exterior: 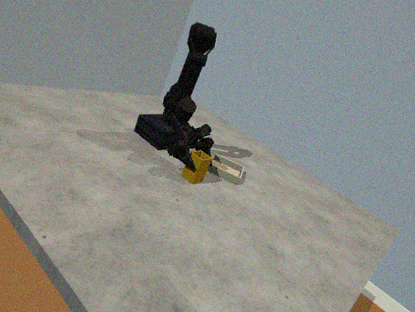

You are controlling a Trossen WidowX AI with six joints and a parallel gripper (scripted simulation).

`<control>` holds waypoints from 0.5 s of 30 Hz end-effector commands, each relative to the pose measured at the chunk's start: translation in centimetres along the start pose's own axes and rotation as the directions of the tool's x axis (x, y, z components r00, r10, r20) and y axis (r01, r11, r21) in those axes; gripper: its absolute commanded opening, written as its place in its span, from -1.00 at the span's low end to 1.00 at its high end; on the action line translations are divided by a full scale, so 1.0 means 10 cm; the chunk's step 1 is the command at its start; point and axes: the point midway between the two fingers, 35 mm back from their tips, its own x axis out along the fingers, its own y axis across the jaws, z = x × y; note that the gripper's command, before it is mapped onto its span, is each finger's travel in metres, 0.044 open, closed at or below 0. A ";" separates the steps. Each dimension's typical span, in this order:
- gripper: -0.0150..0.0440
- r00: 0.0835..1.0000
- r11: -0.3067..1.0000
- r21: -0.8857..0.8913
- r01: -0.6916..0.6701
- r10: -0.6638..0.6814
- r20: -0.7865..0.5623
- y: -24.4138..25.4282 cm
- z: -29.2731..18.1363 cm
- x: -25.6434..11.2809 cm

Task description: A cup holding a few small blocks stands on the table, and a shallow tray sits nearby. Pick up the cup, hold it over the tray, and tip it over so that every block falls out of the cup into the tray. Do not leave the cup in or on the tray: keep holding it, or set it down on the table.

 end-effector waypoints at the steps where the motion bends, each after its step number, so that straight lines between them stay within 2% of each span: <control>1: 1.00 1.000 1.000 0.006 0.003 -0.003 -0.001 -0.01 -0.01 0.06; 8: 1.00 1.000 1.000 0.006 0.003 -0.003 0.000 -0.01 -0.02 0.16; 10: 0.82 1.000 1.000 0.006 0.003 -0.003 0.000 -0.01 -0.02 0.17; 15: 0.71 1.000 1.000 0.006 0.003 -0.003 0.000 -0.01 -0.02 0.17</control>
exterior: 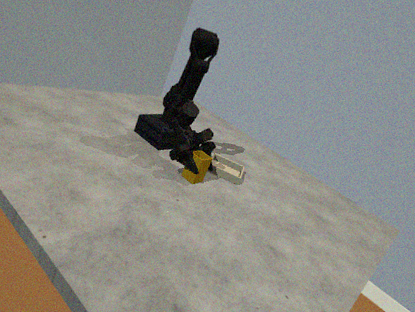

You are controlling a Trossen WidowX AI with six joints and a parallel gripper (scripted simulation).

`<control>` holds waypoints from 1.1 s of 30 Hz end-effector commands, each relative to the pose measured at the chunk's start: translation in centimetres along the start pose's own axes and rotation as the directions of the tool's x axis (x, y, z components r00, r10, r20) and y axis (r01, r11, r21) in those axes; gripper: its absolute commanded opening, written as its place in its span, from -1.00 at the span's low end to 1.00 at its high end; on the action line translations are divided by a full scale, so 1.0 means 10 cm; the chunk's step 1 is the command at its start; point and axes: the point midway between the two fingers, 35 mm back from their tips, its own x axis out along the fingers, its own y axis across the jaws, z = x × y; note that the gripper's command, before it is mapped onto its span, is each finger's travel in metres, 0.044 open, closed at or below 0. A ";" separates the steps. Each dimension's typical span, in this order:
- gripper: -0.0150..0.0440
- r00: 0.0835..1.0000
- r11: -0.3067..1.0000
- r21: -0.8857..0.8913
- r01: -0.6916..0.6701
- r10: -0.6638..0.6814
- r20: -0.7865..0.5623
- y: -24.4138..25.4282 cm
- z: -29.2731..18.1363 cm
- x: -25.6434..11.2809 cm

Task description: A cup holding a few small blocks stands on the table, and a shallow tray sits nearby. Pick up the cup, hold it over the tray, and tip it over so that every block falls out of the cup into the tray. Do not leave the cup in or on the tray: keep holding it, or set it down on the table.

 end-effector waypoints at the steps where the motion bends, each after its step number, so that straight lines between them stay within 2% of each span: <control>1: 0.69 1.000 1.000 0.007 0.003 -0.003 -0.003 -0.01 -0.01 0.01; 6: 0.69 1.000 1.000 0.007 0.003 -0.003 -0.003 -0.01 -0.01 0.01; 23: 0.31 1.000 1.000 0.007 0.003 -0.003 -0.003 -0.01 -0.01 0.01; 32: -0.49 1.000 1.000 0.007 0.003 -0.003 -0.003 -0.01 0.08 -0.03; 33: -0.49 1.000 1.000 0.007 0.003 -0.003 -0.002 -0.01 0.09 -0.04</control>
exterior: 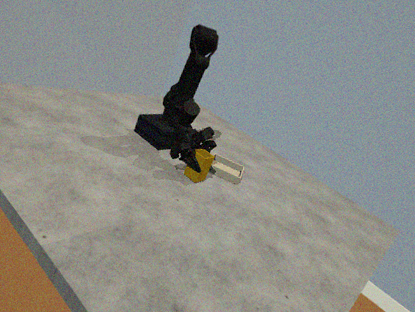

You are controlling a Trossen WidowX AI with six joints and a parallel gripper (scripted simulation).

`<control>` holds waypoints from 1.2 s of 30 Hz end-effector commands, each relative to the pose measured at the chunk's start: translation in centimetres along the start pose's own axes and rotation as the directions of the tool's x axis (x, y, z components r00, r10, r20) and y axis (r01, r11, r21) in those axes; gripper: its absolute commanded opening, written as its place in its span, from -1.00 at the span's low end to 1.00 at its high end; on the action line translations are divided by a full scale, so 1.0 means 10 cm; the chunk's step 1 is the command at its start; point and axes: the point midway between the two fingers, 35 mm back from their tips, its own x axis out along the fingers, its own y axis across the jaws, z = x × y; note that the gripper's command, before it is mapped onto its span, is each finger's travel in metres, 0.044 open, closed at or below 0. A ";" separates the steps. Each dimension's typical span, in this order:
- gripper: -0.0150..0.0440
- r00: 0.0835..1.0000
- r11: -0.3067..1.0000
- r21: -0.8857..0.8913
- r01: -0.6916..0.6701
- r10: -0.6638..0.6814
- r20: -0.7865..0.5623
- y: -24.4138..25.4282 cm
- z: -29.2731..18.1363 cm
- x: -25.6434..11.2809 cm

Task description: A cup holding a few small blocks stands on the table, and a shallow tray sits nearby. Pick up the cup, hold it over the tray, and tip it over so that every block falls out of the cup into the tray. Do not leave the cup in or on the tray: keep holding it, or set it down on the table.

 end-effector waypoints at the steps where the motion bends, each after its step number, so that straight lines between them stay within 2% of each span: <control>1: -0.49 1.000 1.000 0.003 0.004 -0.004 0.004 -0.01 0.05 -0.02; 36: -0.49 1.000 1.000 0.003 0.004 -0.004 0.005 -0.02 0.44 -0.22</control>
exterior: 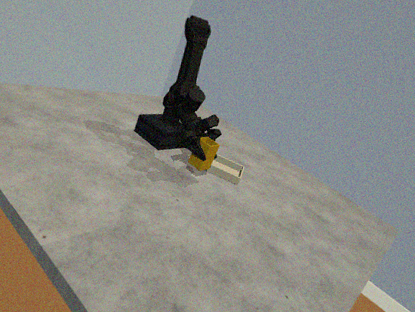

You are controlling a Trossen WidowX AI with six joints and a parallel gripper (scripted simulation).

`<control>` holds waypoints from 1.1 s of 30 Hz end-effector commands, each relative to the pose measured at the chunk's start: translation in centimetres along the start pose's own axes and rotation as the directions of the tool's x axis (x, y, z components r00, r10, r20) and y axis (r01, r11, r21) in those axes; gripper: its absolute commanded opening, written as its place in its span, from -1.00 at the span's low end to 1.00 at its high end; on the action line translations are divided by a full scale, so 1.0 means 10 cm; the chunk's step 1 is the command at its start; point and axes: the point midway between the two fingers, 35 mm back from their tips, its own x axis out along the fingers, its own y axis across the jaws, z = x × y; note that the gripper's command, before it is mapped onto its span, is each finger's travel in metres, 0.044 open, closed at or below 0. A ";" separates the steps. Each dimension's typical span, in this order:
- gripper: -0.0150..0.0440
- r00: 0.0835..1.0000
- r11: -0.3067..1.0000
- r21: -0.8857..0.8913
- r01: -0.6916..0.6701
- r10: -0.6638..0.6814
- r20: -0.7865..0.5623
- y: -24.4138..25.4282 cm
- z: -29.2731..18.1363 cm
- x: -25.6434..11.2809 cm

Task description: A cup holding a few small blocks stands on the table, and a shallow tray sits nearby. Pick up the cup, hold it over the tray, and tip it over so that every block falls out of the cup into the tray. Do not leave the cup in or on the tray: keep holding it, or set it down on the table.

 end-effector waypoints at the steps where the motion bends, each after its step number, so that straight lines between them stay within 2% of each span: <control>1: -0.49 1.000 1.000 0.003 0.005 -0.005 0.005 -0.01 0.04 -0.01; 33: -0.49 0.990 0.987 -0.071 -0.142 0.141 -0.017 0.88 0.25 0.26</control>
